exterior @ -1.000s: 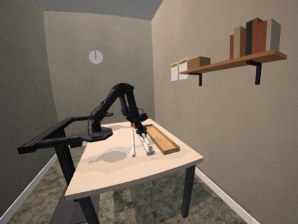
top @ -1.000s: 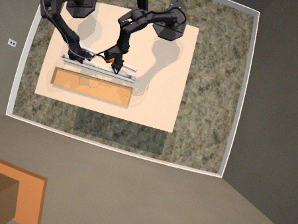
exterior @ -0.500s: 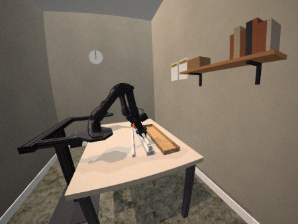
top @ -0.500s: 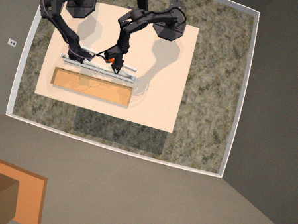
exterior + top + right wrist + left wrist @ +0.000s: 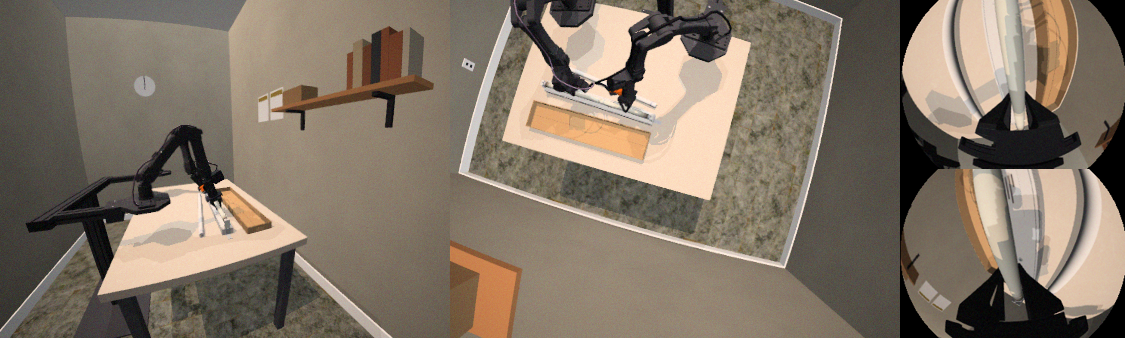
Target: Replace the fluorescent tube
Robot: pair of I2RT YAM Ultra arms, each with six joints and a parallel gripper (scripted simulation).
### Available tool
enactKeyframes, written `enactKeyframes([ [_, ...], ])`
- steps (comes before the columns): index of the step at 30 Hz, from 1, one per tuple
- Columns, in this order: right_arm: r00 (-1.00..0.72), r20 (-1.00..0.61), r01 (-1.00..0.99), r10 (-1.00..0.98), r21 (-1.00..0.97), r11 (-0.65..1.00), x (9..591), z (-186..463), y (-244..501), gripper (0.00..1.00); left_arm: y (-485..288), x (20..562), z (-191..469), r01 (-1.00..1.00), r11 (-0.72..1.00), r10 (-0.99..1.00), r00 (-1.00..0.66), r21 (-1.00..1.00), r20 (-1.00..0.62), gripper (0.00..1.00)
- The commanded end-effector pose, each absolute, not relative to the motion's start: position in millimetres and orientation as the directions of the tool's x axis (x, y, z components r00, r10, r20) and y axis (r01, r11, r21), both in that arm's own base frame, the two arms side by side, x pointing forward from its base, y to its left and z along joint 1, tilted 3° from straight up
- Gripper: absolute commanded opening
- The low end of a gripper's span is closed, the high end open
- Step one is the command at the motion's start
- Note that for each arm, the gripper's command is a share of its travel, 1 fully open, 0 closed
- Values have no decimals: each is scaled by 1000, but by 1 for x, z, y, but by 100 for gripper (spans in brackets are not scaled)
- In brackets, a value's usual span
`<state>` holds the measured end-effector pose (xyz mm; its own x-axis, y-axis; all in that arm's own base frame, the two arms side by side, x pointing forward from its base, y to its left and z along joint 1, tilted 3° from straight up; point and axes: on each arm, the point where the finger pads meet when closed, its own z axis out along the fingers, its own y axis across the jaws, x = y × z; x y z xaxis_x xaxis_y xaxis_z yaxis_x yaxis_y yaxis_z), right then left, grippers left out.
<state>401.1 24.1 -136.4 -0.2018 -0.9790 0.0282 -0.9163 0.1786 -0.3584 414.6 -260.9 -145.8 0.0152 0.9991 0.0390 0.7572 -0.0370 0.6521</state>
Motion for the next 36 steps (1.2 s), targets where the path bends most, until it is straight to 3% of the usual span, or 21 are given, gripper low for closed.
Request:
enactKeyframes([
  [1,-220,11,-917,-975,-343,203,408,-130,22,11,-264,426,-130,762,-1,1000,-5,648,9,11],
  [4,-214,2,-904,-977,-380,198,417,-122,25,11,-264,429,-130,750,0,1000,-10,662,11,11],
  [18,-202,19,-962,-979,-193,195,402,-134,23,11,-262,420,-136,853,-6,1000,-5,522,20,11],
  [21,-217,8,-947,-976,-245,208,415,-130,23,11,-264,428,-132,831,3,1000,-10,556,10,11],
  [35,-206,13,-978,-979,-43,205,406,-131,23,11,-258,417,-145,932,-4,999,-8,362,32,11],
  [36,-225,3,-970,-974,-97,224,419,-128,23,11,-261,427,-141,914,5,1000,-15,405,22,11],
])
